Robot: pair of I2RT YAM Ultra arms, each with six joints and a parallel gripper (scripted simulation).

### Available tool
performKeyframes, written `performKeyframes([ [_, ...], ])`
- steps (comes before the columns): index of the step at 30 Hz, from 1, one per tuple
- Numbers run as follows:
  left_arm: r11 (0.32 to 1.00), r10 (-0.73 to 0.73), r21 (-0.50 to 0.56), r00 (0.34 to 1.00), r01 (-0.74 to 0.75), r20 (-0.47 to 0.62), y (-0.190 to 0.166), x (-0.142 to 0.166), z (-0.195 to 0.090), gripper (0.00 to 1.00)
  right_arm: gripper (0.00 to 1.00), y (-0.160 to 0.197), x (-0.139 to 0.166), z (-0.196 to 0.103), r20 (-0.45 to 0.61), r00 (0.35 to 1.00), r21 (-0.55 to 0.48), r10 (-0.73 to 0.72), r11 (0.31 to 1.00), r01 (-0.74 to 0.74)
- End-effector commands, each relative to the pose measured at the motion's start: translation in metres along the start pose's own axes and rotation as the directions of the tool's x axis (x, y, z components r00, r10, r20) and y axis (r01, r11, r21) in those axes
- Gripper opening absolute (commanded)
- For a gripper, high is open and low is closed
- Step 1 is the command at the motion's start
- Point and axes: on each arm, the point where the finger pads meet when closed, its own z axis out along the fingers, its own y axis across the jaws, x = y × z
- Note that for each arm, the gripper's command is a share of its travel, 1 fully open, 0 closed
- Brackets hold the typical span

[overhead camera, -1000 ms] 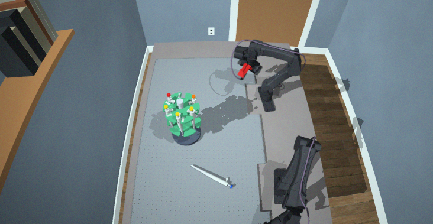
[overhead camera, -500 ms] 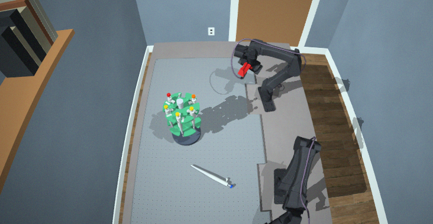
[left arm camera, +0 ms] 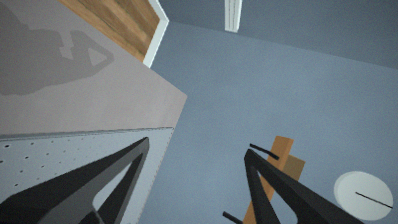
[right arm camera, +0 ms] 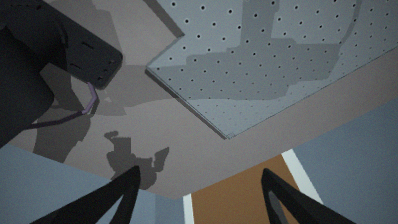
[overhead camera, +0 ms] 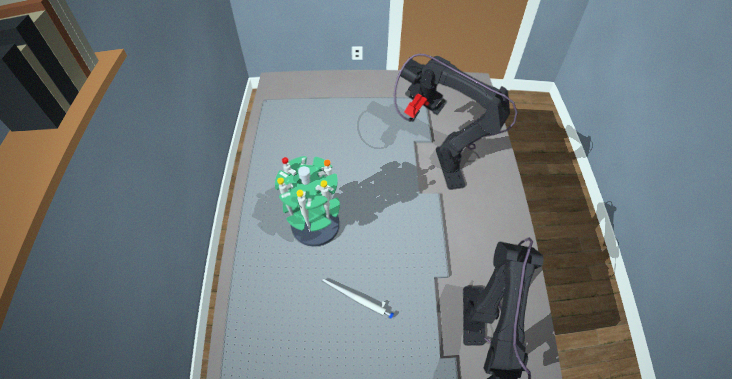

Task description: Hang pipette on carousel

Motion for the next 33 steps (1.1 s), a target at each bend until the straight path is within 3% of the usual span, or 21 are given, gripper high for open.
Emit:
performKeyframes([
  [1,1.0,0.02,0.007,1.0,-0.02,-0.013,-0.013,-0.009,-0.002,1.0,1.0,-0.014,0.008,-0.004,0.022,0.999,0.03,-0.025,0.999,0.024],
  [19,1.0,0.021,0.008,1.0,-0.021,-0.013,-0.038,-0.054,0.001,1.0,1.0,-0.032,0.059,-0.003,0.015,1.0,0.032,-0.026,0.999,0.025],
  [24,1.0,0.025,0.011,1.0,-0.025,-0.012,-0.037,-0.049,0.001,1.0,1.0,-0.032,0.053,-0.035,0.037,0.988,0.081,0.15,0.985,-0.153],
  [33,1.0,0.025,0.011,1.0,-0.025,-0.012,-0.037,-0.049,0.001,1.0,1.0,-0.036,0.054,-0.052,0.088,0.919,0.119,0.385,0.912,-0.393],
])
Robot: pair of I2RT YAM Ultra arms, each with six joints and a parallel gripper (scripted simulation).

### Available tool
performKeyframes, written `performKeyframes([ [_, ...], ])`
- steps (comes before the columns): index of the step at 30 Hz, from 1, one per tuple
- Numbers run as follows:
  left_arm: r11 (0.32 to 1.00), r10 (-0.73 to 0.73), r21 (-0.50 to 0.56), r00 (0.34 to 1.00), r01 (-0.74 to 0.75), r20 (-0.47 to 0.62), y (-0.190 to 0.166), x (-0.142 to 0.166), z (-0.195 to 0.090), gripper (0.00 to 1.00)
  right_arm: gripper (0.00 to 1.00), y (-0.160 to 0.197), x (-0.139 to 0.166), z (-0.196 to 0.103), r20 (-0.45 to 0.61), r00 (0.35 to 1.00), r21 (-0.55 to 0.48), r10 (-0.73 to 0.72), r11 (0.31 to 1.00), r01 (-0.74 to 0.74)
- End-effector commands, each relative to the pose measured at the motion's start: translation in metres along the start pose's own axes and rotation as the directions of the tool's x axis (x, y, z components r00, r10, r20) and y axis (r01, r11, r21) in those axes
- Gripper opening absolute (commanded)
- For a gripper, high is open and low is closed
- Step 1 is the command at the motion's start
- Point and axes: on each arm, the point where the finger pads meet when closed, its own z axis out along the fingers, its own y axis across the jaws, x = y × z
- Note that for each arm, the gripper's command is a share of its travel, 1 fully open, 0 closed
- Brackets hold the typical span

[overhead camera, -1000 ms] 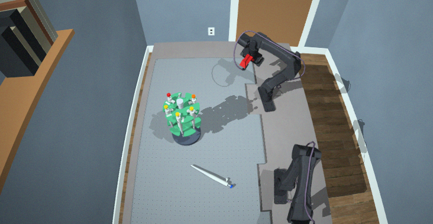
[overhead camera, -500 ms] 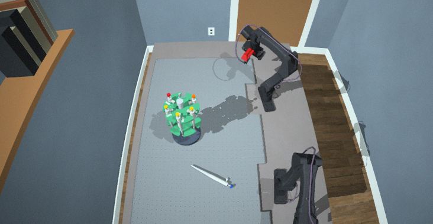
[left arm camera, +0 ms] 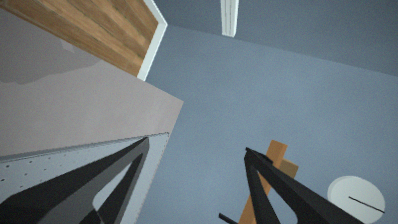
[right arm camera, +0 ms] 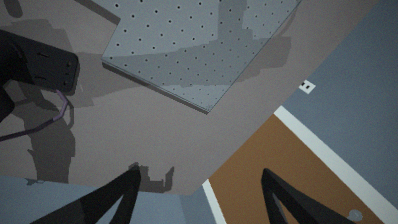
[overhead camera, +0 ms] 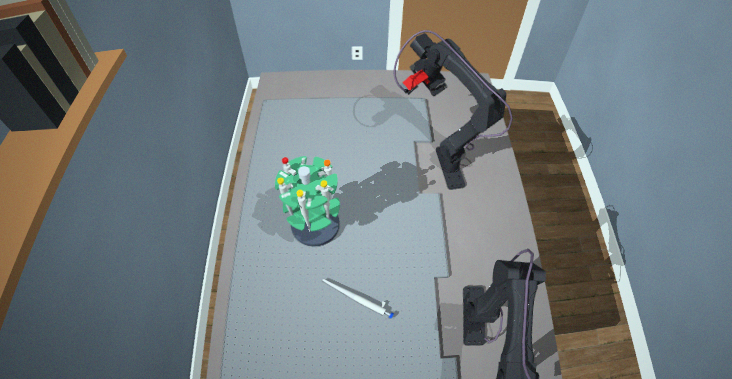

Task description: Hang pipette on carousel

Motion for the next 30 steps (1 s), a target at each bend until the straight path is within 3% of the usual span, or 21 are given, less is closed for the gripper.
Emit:
performKeyframes([
  [1,1.0,0.026,0.017,1.0,-0.026,-0.002,-0.012,-0.001,-0.005,1.0,1.0,-0.003,-0.007,-0.014,0.026,0.991,-0.002,0.134,0.991,-0.134],
  [8,1.0,0.026,0.017,1.0,-0.026,-0.002,-0.012,-0.001,-0.005,1.0,1.0,-0.003,-0.006,-0.032,0.088,0.922,0.064,0.376,0.922,-0.382],
  [14,1.0,0.026,0.017,1.0,-0.026,-0.002,-0.012,-0.001,-0.005,1.0,1.0,-0.006,-0.008,-0.048,0.149,0.817,0.068,0.556,0.819,-0.57],
  [17,1.0,0.026,0.017,1.0,-0.026,-0.002,-0.012,-0.001,-0.005,1.0,1.0,-0.011,-0.008,-0.047,0.126,0.802,0.048,0.584,0.804,-0.593],
  [30,1.0,0.026,0.017,1.0,-0.026,-0.002,-0.012,-0.001,-0.005,1.0,1.0,-0.013,-0.011,-0.092,0.301,0.431,-0.012,0.851,0.455,-0.89],
])
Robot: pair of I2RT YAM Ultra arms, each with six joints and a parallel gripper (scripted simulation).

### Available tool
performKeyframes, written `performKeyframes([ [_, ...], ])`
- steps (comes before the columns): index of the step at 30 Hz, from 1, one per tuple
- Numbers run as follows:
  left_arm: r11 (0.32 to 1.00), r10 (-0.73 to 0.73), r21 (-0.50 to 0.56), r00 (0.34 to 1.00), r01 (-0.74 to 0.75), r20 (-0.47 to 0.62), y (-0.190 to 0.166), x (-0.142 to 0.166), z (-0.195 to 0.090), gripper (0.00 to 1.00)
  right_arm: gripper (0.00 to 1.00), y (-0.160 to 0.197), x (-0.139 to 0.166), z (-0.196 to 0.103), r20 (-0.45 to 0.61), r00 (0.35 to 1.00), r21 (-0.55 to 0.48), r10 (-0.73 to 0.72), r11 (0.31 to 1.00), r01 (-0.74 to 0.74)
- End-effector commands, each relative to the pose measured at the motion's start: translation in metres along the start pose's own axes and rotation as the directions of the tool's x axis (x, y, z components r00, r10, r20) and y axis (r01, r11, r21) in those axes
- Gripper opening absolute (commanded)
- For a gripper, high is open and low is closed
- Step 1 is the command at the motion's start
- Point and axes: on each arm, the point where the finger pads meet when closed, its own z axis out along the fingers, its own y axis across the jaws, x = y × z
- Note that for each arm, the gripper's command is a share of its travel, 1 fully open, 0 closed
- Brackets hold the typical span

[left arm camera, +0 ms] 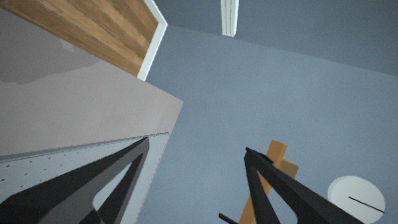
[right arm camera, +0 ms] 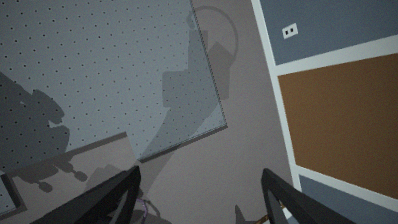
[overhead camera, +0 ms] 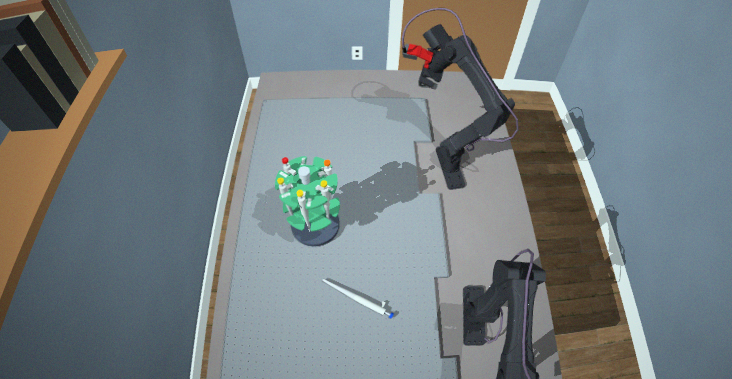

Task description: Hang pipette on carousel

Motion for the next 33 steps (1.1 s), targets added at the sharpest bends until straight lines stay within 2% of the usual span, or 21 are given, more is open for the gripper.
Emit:
performKeyframes([
  [1,1.0,0.026,0.017,1.0,-0.026,-0.002,-0.012,-0.001,-0.005,1.0,1.0,0.004,-0.003,-0.019,0.057,0.977,0.001,0.204,0.979,-0.204],
  [3,1.0,0.026,0.017,1.0,-0.026,-0.002,-0.012,-0.001,-0.005,1.0,1.0,0.004,-0.003,-0.019,0.057,0.977,0.001,0.204,0.979,-0.204],
  [4,1.0,0.026,0.017,1.0,-0.026,-0.002,-0.012,-0.001,-0.005,1.0,1.0,-0.001,-0.009,-0.017,0.037,0.971,0.003,0.237,0.971,-0.237],
  [7,1.0,0.026,0.017,1.0,-0.026,-0.002,-0.012,-0.001,-0.005,1.0,1.0,0.0,-0.012,-0.027,0.067,0.939,-0.013,0.338,0.941,-0.338],
  [8,1.0,0.026,0.017,1.0,-0.026,-0.002,-0.012,-0.001,-0.005,1.0,1.0,0.003,-0.01,-0.037,0.114,0.921,-0.019,0.372,0.928,-0.373],
  [14,1.0,0.026,0.017,1.0,-0.026,-0.002,-0.012,-0.001,-0.005,1.0,1.0,0.002,-0.015,-0.049,0.141,0.818,-0.055,0.558,0.829,-0.556],
  [16,1.0,0.026,0.017,1.0,-0.026,-0.002,-0.012,-0.001,-0.005,1.0,1.0,0.011,-0.019,-0.055,0.175,0.787,-0.112,0.591,0.807,-0.58],
  [18,1.0,0.026,0.017,1.0,-0.026,-0.002,-0.012,-0.001,-0.005,1.0,1.0,0.022,-0.027,-0.057,0.188,0.809,-0.163,0.557,0.83,-0.533],
  [20,1.0,0.026,0.017,1.0,-0.026,-0.002,-0.012,-0.001,-0.005,1.0,1.0,0.022,-0.027,-0.057,0.188,0.809,-0.163,0.557,0.83,-0.533],
  [22,1.0,0.026,0.017,1.0,-0.026,-0.002,-0.012,-0.001,-0.005,1.0,1.0,0.033,-0.038,-0.049,0.159,0.845,-0.2,0.511,0.855,-0.479],
  [23,1.0,0.026,0.017,1.0,-0.026,-0.002,-0.012,-0.001,-0.005,1.0,1.0,0.045,-0.037,-0.035,0.115,0.868,-0.226,0.482,0.864,-0.45],
  [27,1.0,0.026,0.017,1.0,-0.026,-0.002,-0.012,-0.001,-0.005,1.0,1.0,0.059,-0.06,-0.021,0.152,0.918,-0.292,0.367,0.904,-0.313],
  [33,1.0,0.026,0.017,1.0,-0.026,-0.002,-0.012,-0.001,-0.005,1.0,1.0,0.082,-0.085,0.006,0.198,0.958,-0.392,0.209,0.912,-0.119],
])
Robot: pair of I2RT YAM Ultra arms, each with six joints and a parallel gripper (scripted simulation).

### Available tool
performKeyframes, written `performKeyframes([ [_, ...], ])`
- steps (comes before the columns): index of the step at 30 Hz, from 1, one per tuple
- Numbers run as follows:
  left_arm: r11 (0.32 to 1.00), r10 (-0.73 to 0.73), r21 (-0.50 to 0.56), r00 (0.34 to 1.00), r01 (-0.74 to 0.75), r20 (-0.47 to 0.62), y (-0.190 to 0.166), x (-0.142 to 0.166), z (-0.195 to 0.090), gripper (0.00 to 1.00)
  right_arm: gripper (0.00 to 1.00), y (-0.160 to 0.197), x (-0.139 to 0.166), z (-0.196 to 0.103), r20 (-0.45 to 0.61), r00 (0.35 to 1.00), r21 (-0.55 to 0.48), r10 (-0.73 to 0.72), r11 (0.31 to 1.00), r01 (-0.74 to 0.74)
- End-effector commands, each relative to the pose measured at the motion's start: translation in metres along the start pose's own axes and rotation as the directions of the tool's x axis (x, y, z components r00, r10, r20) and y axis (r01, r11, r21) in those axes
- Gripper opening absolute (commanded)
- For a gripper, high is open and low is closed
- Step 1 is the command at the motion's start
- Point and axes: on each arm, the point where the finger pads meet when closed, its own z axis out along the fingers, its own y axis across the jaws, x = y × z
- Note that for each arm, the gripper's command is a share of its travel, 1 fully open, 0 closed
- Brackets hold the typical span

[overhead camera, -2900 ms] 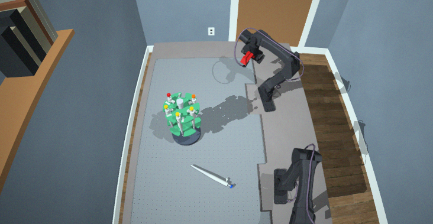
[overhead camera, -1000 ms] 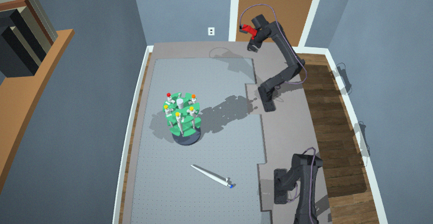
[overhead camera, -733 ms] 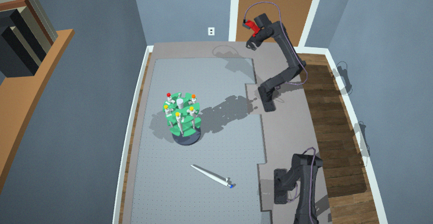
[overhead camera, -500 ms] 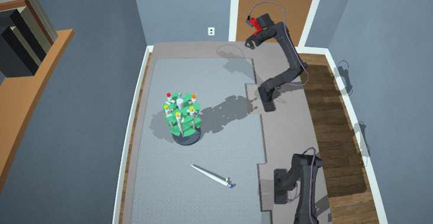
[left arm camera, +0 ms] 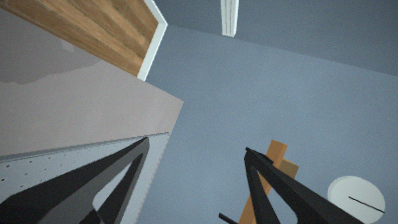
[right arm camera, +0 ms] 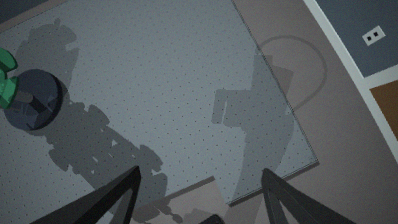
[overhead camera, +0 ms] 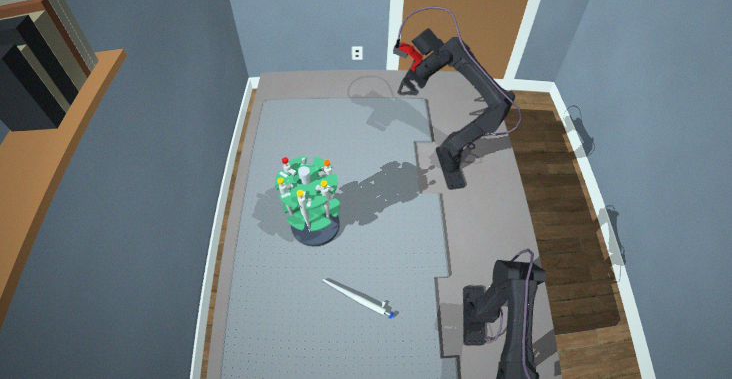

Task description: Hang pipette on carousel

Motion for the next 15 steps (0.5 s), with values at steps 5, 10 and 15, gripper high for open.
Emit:
performKeyframes([
  [5,1.0,0.026,0.017,1.0,-0.026,-0.002,-0.012,-0.001,-0.005,1.0,1.0,0.02,-0.024,0.037,0.059,0.98,-0.15,-0.189,0.969,0.196],
  [10,1.0,0.026,0.017,1.0,-0.026,-0.002,-0.012,-0.001,-0.005,1.0,1.0,0.04,-0.029,0.069,0.112,0.94,-0.26,-0.321,0.904,0.34],
  [15,1.0,0.026,0.017,1.0,-0.026,-0.002,-0.012,-0.001,-0.005,1.0,1.0,0.059,-0.03,0.1,0.191,0.885,-0.347,-0.425,0.814,0.466],
])
